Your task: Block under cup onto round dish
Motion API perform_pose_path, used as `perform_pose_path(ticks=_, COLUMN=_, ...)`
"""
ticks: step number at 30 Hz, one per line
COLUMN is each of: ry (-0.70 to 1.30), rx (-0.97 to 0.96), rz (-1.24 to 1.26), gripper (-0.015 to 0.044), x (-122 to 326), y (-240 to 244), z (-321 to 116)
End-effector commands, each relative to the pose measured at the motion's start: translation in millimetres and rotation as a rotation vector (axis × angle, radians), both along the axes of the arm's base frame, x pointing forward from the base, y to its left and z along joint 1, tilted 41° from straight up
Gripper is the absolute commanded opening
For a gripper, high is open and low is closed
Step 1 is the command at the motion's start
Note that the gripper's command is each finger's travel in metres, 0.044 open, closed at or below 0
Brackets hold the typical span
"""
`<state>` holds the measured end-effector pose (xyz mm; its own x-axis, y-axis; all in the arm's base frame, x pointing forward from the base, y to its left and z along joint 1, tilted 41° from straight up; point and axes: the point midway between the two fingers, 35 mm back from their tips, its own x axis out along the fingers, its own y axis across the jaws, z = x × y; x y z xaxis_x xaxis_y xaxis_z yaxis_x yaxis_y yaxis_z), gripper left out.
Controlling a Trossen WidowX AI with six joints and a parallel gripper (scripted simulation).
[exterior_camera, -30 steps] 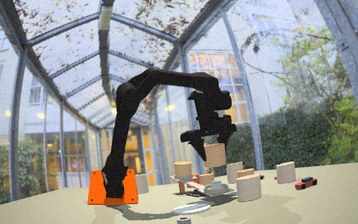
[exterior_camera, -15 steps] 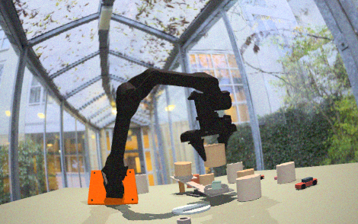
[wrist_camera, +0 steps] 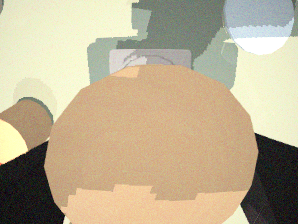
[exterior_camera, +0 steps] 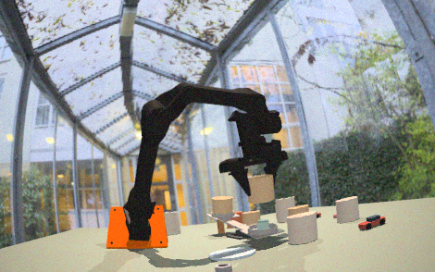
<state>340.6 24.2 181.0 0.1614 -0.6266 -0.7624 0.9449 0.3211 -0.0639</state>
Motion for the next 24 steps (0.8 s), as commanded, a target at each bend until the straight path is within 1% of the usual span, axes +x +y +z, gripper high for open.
perform_pose_path(ticks=1, ry=0.003, rx=0.005, rz=-0.002, gripper=0.0000, x=-4.4, y=-11.2, z=5.3)
perform_pose_path(ticks=13, ry=0.026, rx=0.025, rz=-0.027, gripper=0.0000, x=-60.5, y=-96.8, z=39.8)
perform_pose_path(ticks=24, ry=0.036, rx=0.013, rz=-0.045, gripper=0.0000, x=-130.1, y=-149.4, z=56.0)
